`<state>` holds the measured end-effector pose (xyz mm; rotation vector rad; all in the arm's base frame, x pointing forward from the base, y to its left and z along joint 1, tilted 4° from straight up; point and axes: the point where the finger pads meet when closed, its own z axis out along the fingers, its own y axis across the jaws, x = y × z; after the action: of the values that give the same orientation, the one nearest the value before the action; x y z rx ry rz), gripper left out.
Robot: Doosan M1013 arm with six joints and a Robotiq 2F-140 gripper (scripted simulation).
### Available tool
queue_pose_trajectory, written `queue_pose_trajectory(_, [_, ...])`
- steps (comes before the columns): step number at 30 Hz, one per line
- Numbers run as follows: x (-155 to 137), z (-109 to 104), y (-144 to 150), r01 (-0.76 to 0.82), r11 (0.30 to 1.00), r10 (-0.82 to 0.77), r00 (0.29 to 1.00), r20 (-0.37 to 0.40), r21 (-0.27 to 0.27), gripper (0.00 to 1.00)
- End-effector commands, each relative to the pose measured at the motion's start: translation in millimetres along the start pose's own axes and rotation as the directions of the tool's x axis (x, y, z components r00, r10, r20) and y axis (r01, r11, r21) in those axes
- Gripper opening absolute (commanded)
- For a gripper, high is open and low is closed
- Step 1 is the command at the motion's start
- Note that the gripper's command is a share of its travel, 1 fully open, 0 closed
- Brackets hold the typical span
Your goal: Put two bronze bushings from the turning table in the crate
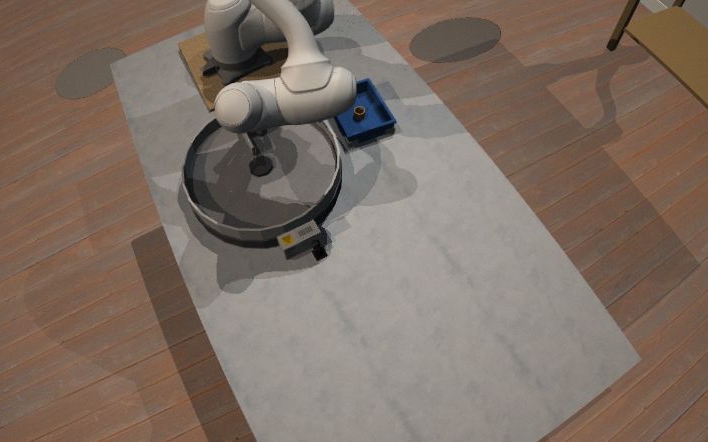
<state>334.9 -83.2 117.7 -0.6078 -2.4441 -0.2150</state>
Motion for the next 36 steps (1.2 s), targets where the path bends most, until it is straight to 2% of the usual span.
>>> queue_pose_trajectory(1, [0.1,0.0,0.0,0.000,1.000,0.000,1.000,0.000,0.000,0.06])
queue_pose_trajectory(36, [-7.0,8.4,0.1,0.000,1.000,0.000,1.000,0.000,0.000,0.06])
